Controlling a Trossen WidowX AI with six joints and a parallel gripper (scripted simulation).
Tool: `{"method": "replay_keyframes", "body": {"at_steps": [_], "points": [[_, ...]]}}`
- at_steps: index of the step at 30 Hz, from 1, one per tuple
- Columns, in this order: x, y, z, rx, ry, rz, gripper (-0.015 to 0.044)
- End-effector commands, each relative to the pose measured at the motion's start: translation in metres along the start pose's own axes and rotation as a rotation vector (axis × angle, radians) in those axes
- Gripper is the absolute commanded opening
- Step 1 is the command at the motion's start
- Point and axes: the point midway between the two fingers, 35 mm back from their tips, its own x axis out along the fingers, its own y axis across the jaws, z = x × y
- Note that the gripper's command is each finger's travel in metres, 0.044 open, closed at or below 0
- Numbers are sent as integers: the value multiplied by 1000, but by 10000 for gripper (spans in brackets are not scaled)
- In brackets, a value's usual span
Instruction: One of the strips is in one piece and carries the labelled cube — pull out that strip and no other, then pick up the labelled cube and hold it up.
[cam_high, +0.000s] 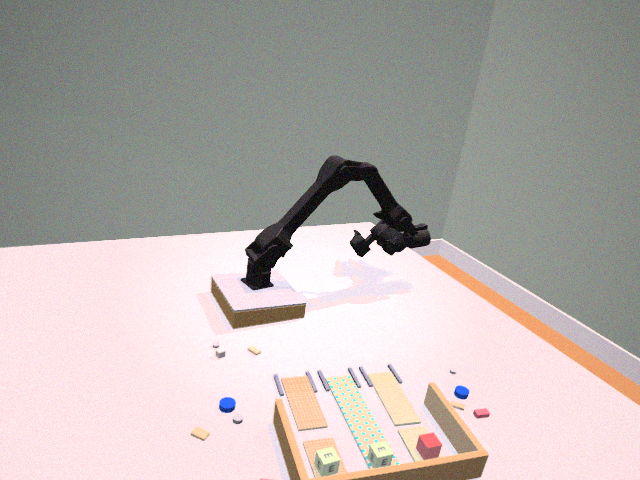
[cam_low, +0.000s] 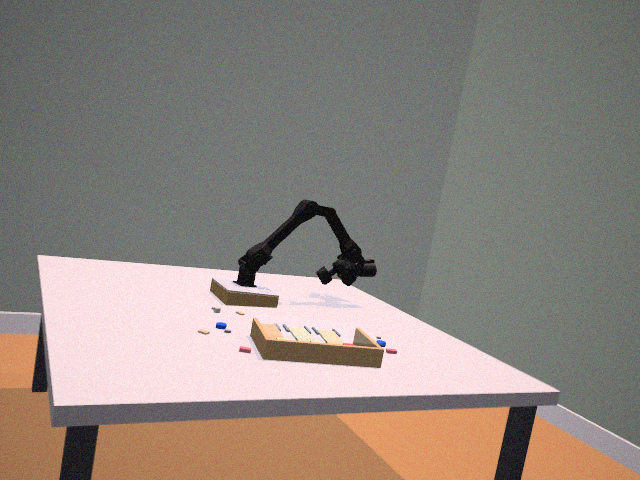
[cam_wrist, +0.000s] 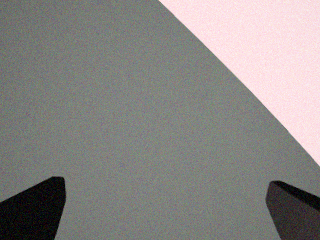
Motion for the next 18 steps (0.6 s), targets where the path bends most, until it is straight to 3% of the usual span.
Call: {"method": "replay_keyframes", "body": {"at_steps": [1,9,18], "points": [[-3,-1,1,3,-10,0,400],[-114,0,11,-169,-416,24,400],[-261,-23,-18,-388,-984,-49,400]]}}
